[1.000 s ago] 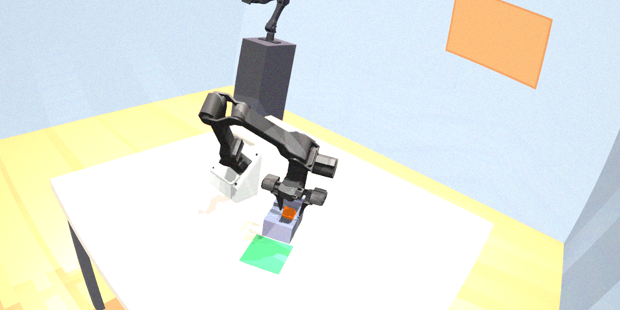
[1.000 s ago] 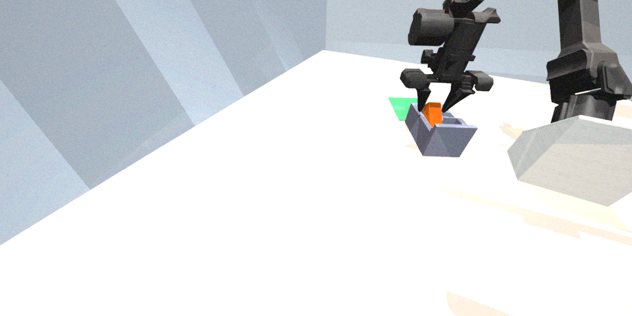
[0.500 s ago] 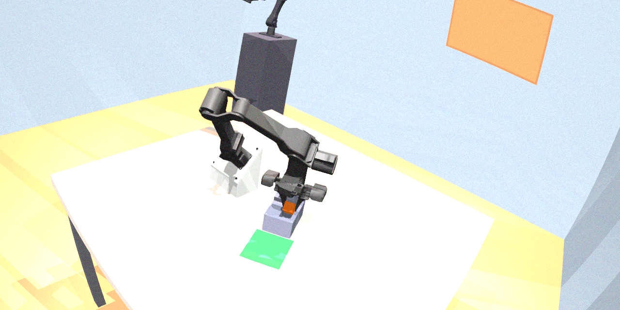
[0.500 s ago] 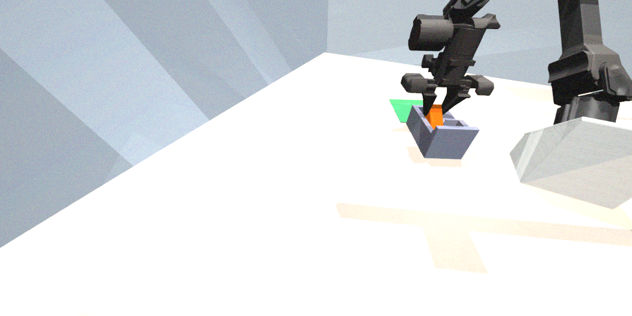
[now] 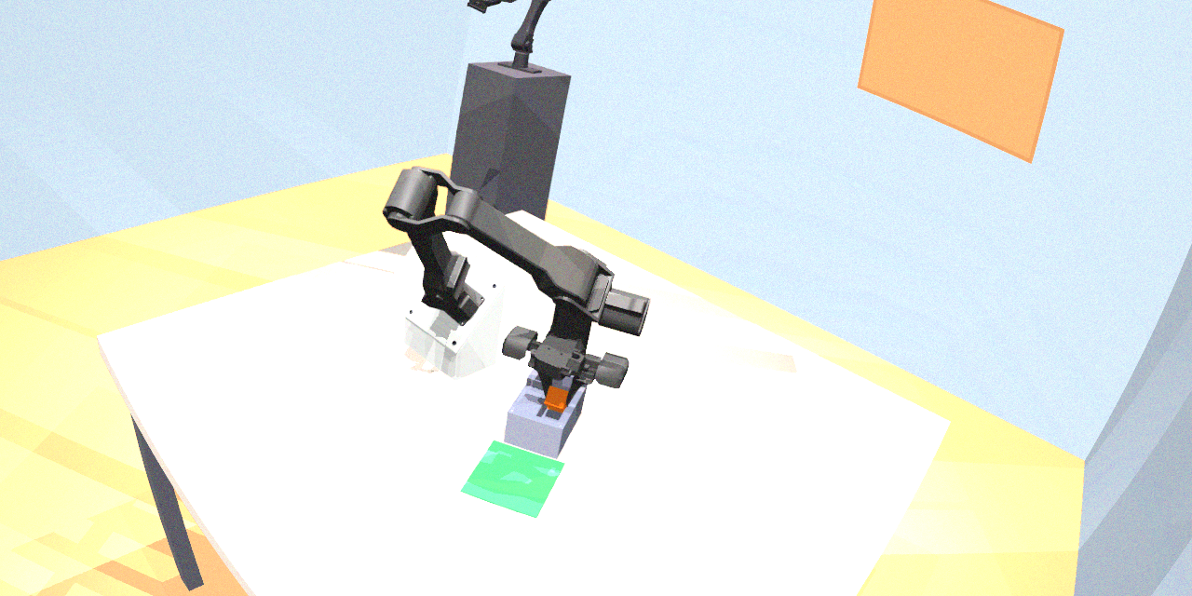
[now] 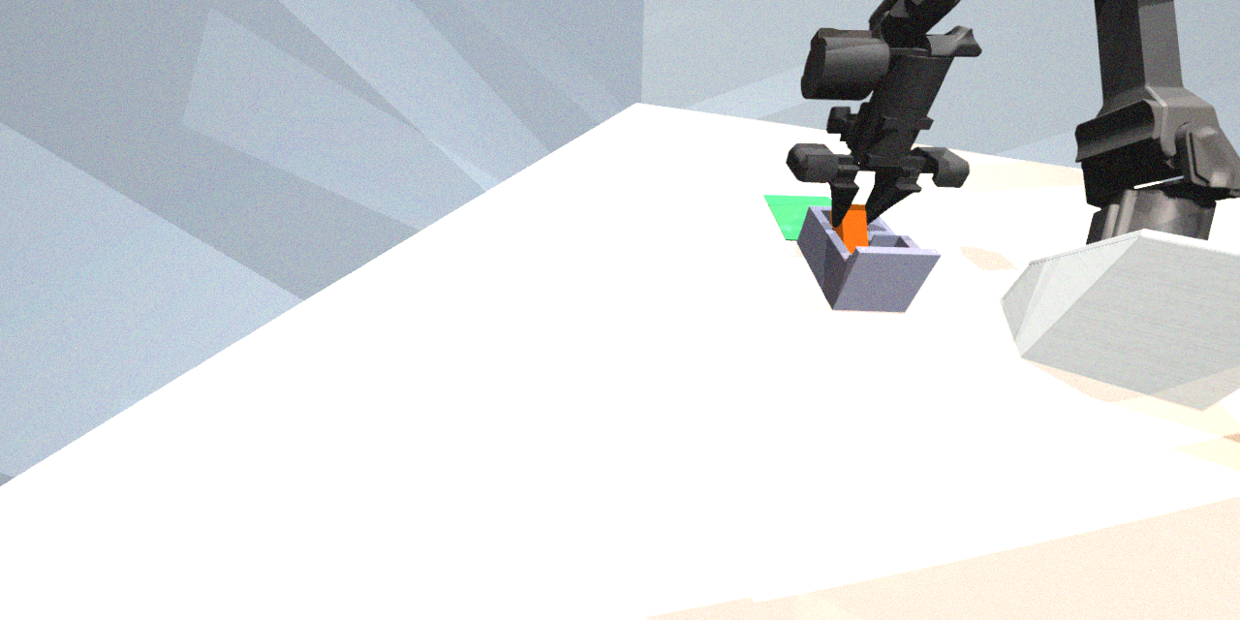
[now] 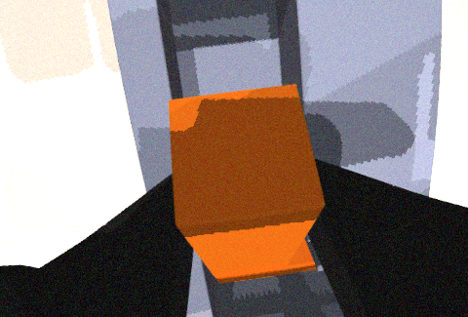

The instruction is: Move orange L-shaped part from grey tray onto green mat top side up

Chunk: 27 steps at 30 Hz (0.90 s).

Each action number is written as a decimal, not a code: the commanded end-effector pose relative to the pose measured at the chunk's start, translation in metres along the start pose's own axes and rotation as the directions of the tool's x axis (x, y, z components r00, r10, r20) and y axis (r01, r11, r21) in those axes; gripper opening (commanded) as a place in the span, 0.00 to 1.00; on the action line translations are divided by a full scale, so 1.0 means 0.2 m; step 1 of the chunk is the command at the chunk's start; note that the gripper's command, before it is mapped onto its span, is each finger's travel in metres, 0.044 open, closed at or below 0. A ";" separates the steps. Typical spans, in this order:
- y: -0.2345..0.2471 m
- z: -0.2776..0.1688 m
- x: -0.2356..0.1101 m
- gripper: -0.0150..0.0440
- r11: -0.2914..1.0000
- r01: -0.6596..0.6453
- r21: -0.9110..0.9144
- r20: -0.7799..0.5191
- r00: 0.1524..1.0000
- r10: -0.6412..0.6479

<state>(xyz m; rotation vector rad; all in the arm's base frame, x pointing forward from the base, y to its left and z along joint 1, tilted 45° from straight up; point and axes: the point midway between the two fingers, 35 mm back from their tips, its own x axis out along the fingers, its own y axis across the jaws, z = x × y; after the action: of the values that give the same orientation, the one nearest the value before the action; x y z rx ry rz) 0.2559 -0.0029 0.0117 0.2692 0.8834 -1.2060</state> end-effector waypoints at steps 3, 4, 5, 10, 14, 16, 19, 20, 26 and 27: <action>0.00 0.00 -0.02 0.25 1.000 0.001 0.000 0.000 1.000 -0.001; 0.00 0.00 -0.03 0.25 1.000 0.001 0.000 0.000 1.000 -0.001; 0.00 0.00 -0.03 0.25 1.000 0.001 0.000 0.000 1.000 -0.001; 0.00 0.00 -0.07 0.25 1.000 0.002 -0.002 0.001 1.000 -0.002; 0.00 0.00 -0.10 0.25 1.000 0.003 -0.003 0.001 1.000 -0.003; 0.00 0.00 -0.12 0.25 1.000 0.003 -0.003 0.001 1.000 -0.003; 0.00 0.00 -0.14 0.25 1.000 0.003 -0.004 0.001 1.000 -0.003; 0.00 0.00 -0.15 0.25 1.000 0.003 -0.004 0.001 1.000 -0.003; 0.00 0.00 -0.19 0.25 1.000 0.003 -0.004 0.000 1.000 -0.003; 0.00 0.00 -0.20 0.25 1.000 0.003 -0.004 0.000 1.000 -0.003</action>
<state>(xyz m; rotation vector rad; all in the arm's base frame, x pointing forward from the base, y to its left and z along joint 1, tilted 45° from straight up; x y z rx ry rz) 0.2517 0.0189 0.0369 0.2526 0.8788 -1.2100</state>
